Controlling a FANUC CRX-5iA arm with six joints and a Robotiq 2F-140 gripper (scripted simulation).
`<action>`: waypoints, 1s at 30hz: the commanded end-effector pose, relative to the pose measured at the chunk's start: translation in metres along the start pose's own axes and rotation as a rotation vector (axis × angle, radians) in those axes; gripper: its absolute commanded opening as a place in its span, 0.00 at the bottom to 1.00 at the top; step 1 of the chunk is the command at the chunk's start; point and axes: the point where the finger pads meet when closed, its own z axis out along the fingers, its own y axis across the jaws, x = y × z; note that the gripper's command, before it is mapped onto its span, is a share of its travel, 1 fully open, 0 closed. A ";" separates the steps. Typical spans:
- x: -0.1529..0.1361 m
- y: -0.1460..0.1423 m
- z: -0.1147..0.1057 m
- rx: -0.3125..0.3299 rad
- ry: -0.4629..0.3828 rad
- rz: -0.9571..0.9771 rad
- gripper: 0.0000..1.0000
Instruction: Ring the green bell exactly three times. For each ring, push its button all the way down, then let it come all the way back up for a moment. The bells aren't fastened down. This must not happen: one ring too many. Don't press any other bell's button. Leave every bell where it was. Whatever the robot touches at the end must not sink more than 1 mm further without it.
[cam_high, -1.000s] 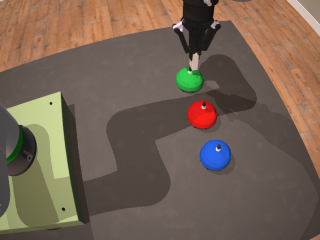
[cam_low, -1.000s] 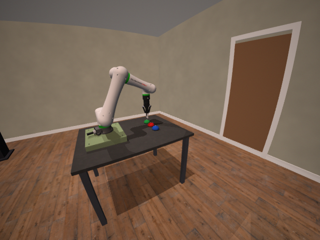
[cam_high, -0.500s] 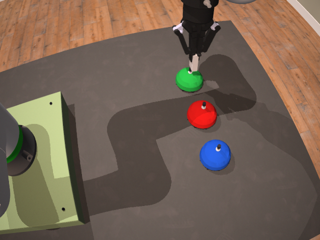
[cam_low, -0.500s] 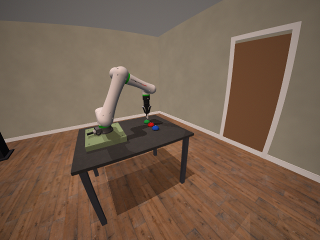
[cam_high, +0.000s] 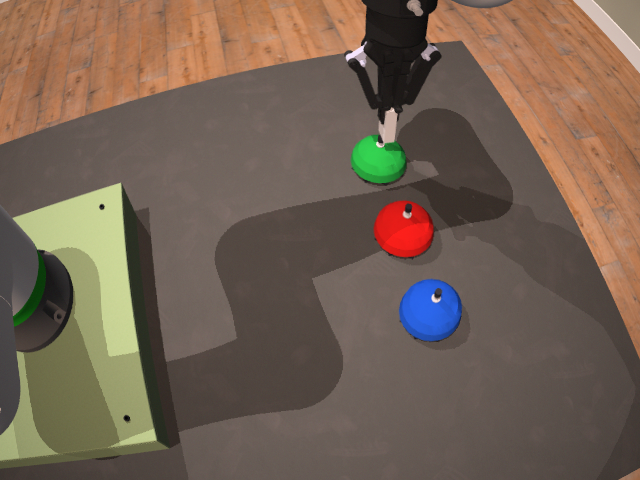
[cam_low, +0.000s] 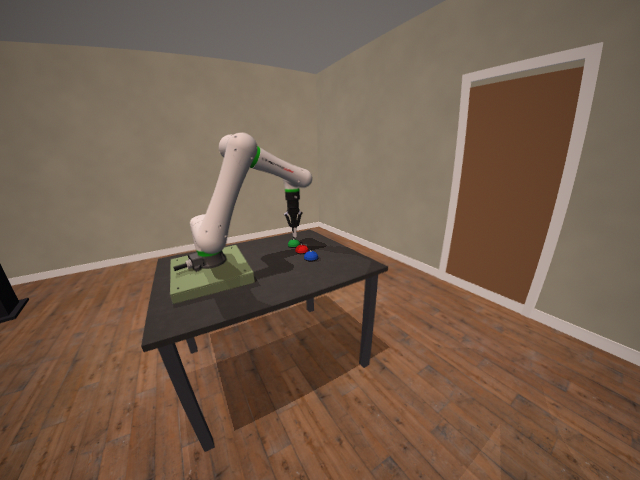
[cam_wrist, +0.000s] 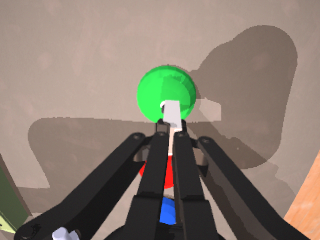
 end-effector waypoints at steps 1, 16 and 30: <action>0.000 0.000 0.000 0.000 0.000 0.000 0.00; 0.000 0.000 0.003 0.000 0.000 0.000 0.00; 0.000 0.000 0.003 0.000 0.000 0.000 0.00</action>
